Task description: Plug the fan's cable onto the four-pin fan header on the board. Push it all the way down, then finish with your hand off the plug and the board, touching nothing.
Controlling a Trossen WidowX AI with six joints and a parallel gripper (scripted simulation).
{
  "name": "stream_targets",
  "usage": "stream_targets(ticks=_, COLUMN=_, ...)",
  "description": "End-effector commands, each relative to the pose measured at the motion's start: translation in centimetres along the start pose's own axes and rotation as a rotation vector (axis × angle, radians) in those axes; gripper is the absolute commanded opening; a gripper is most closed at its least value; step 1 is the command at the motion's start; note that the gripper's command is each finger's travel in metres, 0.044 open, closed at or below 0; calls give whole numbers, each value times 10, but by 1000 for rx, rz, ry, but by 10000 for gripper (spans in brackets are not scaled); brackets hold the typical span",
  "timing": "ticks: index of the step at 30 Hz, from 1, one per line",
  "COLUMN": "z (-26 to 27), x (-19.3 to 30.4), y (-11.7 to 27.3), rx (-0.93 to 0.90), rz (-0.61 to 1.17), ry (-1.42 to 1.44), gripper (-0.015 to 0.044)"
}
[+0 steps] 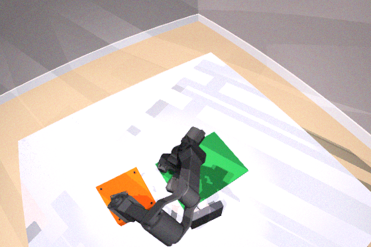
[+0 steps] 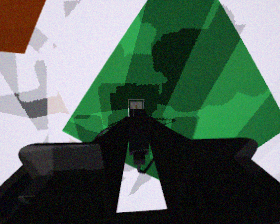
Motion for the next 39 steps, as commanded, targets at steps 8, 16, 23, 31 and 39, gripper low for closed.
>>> stream_targets(ticks=8, z=1, x=-1, y=-3, rx=-3, rz=5, ry=7, gripper=0)
stream_targets(ticks=16, z=1, x=-1, y=-4, rx=-3, rz=5, ry=7, gripper=0)
stream_targets(ticks=23, z=1, x=-1, y=-5, rx=-3, rz=5, ry=6, gripper=0)
stream_targets(ticks=31, z=1, x=-1, y=-10, rx=-3, rz=5, ry=6, gripper=0)
stream_targets(ticks=39, z=1, x=-1, y=-15, rx=-3, rz=5, ry=6, gripper=0)
Point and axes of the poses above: the point midway between the two fingers, 35 mm back from their tips, its own y axis back along the fingers, its own z axis across the jaws, x = y × z, the point moved 10 cm from there along y, back along the fingers, and after that the axes turned 9 degrees about y, right-handed, at the moved point
